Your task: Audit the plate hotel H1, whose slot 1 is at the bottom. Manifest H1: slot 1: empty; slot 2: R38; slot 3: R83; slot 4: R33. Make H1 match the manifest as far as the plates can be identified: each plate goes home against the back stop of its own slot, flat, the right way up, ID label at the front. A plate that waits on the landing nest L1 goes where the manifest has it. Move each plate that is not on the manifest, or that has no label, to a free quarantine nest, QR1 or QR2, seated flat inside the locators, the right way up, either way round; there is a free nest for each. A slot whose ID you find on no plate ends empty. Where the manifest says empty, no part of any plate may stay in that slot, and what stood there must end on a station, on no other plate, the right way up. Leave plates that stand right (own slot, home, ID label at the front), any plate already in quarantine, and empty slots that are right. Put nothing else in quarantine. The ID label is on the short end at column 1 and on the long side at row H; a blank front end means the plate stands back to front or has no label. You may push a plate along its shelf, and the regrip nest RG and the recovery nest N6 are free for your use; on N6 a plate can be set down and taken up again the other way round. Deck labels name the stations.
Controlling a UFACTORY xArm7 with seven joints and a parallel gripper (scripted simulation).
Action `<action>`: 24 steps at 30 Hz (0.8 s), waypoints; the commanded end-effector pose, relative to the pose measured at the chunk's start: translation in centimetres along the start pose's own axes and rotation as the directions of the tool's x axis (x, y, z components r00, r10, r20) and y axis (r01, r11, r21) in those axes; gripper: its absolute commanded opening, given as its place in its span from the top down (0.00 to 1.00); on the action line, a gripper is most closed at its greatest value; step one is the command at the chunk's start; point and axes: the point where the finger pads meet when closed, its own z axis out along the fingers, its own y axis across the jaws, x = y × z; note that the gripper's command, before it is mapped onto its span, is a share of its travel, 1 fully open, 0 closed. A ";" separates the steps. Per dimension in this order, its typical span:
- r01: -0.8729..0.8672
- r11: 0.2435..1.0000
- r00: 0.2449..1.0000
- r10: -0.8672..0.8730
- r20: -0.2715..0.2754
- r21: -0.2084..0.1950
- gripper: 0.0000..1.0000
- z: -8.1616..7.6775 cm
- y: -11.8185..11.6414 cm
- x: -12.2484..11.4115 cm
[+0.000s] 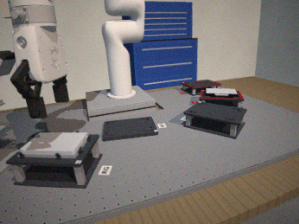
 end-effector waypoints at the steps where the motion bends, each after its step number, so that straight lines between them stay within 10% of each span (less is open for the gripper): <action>1: 0.000 1.000 1.000 0.000 0.000 0.003 0.00 -0.2 -0.1 0.0; 24: 0.000 1.000 1.000 0.000 0.000 0.003 0.00 -1.5 -0.1 0.0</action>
